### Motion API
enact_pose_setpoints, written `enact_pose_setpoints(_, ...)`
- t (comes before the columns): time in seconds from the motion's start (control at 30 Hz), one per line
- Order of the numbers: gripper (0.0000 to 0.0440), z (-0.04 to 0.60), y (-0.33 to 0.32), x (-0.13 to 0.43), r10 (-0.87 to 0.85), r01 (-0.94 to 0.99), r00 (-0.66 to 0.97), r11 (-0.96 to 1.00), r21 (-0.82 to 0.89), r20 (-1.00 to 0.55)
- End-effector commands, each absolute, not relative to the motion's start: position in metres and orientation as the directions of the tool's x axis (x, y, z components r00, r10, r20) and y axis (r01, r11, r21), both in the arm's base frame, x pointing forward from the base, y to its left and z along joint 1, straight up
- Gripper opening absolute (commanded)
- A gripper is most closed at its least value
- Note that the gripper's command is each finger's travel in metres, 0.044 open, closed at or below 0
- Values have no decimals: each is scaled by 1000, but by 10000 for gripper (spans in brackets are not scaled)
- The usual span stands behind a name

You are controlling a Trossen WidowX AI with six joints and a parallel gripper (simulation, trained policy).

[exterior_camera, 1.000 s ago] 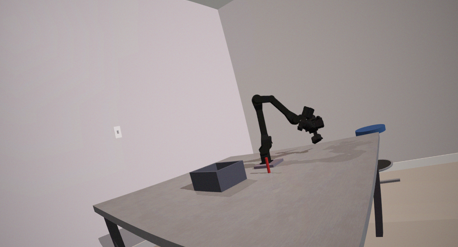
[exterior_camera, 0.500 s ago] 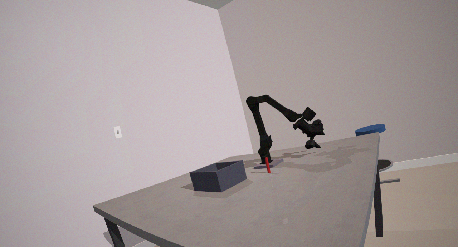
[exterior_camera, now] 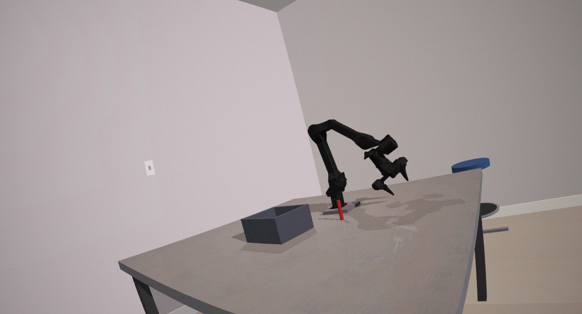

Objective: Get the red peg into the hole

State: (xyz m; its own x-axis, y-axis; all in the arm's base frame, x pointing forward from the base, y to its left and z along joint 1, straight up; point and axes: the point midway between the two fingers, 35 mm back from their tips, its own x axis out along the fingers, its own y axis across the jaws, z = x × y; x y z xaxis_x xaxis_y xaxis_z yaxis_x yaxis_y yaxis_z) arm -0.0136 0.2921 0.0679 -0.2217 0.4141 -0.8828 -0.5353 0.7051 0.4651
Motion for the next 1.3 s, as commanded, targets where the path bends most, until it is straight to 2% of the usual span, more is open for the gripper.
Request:
enact_pose_setpoints(0.0,440,77,285,10,398,-473,-157,773,423,-904)
enact_pose_setpoints(0.3,440,99,252,67,299,-249,-18,923,294,-954)
enact_pose_setpoints(0.6,440,121,212,109,185,29,63,982,187,-981)
enact_pose_setpoints(1.0,439,132,159,145,42,412,72,909,68,-997)
enact_pose_setpoints(1.27,438,122,132,158,-29,586,39,810,-1,-999)
